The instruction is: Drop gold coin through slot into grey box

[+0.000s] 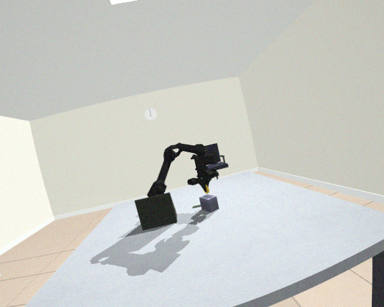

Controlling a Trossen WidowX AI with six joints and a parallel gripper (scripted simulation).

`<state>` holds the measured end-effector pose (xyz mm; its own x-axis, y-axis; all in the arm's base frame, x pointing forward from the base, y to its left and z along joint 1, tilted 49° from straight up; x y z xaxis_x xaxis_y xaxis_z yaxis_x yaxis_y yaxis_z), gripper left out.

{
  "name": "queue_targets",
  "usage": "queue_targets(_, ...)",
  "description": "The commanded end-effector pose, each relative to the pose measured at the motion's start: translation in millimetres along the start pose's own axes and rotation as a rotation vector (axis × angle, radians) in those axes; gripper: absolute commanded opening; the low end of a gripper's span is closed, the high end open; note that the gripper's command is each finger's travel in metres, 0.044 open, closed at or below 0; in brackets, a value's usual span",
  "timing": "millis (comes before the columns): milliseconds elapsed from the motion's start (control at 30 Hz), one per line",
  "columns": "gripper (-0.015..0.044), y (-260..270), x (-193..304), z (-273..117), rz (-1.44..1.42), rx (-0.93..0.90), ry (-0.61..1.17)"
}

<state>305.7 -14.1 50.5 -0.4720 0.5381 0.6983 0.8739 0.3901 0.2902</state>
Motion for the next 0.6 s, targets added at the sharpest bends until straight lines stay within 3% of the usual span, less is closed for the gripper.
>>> queue_targets(0,0.0000,-0.3,0.7,0.2,0.001,0.001,0.000)
queue_targets(567,0.0000,-1.2,0.4,8.4,0.009,0.000,0.001)
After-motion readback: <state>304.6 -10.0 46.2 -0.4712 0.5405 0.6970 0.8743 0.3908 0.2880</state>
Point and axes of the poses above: the point midway between the two fingers, 35 mm back from their tips, its own z axis out along the fingers, its own y axis across the jaws, x = y × z, the point moved 3 cm from there along -z, back along the fingers, and after that the axes turned 5 degrees about z, right-handed, at the moved point
